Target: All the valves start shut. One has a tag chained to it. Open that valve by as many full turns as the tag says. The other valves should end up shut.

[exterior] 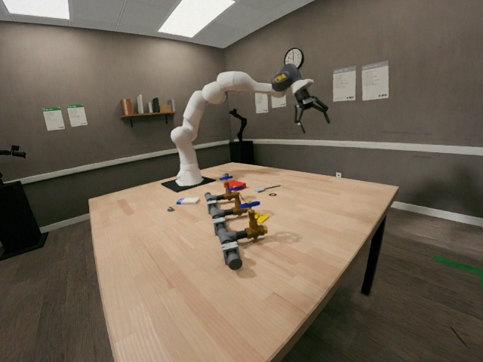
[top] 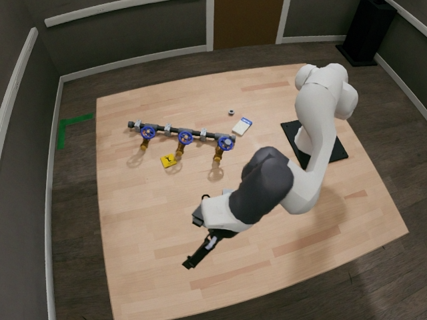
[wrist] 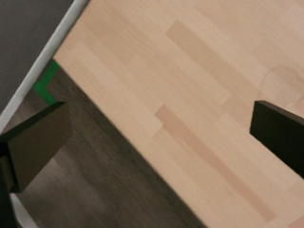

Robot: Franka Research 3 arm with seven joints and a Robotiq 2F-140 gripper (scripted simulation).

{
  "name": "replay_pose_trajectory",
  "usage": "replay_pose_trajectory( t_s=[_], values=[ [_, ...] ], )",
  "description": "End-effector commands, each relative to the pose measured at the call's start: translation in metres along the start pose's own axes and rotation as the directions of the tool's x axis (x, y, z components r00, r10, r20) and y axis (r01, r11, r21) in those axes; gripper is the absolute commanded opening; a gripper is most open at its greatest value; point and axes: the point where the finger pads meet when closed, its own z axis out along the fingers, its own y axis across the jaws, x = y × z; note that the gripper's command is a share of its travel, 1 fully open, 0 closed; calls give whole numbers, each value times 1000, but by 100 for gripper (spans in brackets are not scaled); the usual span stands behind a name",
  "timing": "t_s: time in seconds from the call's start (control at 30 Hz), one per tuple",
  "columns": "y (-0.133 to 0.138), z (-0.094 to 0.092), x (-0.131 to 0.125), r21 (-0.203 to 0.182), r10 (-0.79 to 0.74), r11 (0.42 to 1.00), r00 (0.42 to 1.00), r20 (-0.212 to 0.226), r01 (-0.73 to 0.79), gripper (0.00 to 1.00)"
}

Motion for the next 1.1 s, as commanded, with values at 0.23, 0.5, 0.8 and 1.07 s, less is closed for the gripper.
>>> replay_pose_trajectory(
  t_s=[0.23,0.5,0.8,1.07],
  values=[
    [17,16,27,-41,-125,991,992,13,125,100],
    [35,30,61,-74,-180,981,983,25,182,100],
    [49,40,84,-96,-218,971,975,38,221,100],
    [70,52,116,-123,-270,953,961,60,276,100]
  ],
)
